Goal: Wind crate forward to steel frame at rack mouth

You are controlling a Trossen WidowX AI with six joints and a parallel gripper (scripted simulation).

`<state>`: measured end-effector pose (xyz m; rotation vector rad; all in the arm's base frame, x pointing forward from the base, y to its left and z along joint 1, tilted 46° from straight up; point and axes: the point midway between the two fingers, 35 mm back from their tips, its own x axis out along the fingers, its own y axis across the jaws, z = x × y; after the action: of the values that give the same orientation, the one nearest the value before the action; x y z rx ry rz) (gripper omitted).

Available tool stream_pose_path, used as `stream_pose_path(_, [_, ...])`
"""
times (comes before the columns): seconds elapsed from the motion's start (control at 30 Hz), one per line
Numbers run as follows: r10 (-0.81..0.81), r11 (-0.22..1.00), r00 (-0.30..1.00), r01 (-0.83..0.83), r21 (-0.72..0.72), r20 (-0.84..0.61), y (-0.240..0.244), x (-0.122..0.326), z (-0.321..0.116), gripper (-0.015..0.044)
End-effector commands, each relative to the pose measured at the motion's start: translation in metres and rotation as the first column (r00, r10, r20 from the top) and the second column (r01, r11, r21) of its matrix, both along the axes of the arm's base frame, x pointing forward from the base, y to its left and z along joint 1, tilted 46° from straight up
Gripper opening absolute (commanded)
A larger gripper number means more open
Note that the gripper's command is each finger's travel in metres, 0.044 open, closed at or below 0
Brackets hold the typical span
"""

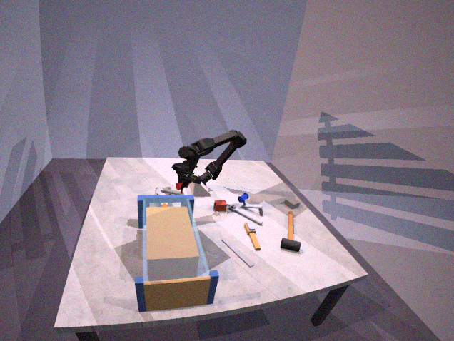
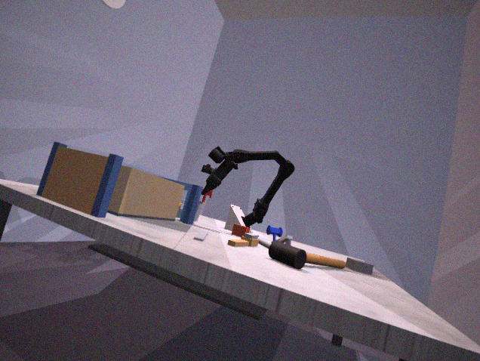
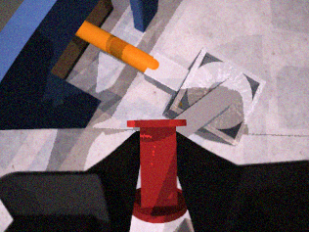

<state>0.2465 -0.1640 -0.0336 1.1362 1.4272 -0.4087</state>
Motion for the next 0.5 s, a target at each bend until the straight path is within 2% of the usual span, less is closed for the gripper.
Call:
stream_pose_path(0.0, [0.003, 1.000, 1.000, -0.003, 0.013, -0.027, 0.005, -0.014, 0.000, 0.0000])
stream_pose_path(0.47, [0.003, 1.000, 1.000, -0.003, 0.013, -0.028, 0.004, -0.033, 0.002, 0.0000])
